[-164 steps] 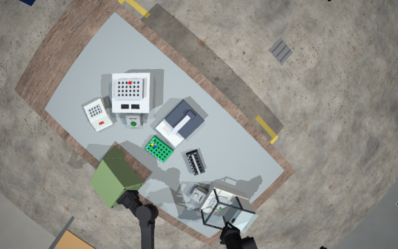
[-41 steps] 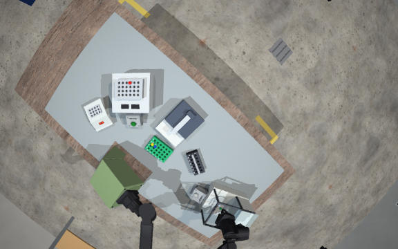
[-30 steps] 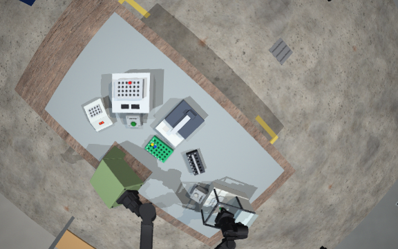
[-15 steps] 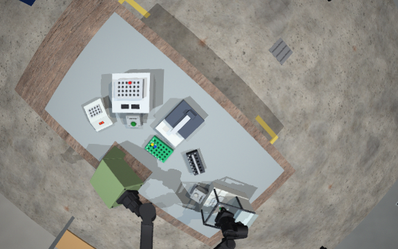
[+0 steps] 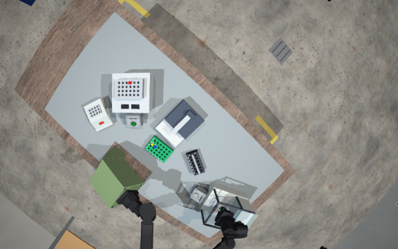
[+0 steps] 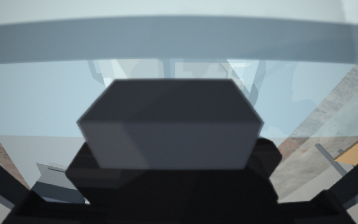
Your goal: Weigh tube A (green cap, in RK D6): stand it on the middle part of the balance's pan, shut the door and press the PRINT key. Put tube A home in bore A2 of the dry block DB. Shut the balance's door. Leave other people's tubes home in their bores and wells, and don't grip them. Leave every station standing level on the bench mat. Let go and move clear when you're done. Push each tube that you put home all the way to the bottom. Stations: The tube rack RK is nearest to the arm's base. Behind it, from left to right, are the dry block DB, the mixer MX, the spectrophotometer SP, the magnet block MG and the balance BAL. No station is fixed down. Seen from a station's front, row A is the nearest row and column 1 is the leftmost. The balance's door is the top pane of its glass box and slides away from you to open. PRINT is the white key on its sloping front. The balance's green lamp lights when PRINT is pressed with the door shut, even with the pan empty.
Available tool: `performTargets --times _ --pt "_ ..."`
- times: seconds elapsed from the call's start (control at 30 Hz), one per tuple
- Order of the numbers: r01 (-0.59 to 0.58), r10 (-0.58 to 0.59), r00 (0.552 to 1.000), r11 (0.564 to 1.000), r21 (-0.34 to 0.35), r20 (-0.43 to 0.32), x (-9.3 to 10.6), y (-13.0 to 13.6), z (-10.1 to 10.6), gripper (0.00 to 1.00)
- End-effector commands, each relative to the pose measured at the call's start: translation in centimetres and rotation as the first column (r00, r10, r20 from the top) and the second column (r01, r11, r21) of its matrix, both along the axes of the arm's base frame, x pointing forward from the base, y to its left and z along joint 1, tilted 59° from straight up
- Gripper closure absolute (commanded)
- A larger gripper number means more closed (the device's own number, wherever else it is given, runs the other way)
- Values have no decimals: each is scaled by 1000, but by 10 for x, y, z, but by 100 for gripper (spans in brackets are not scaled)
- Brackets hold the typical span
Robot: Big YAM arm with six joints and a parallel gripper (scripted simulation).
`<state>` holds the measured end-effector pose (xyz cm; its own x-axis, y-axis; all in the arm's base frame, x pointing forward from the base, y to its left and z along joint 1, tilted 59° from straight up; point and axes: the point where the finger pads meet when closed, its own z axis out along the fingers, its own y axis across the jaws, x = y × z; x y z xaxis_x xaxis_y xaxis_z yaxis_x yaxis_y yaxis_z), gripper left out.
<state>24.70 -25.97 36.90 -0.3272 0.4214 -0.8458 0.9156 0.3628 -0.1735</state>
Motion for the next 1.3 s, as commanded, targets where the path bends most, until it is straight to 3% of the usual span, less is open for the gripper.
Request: performTargets --times 0.0,1.27 --pt "10 -10 1000 1000 3 -19 0 -8 -7 64" --pt "13 -13 1000 1000 1 -9 0 -15 -8 64"
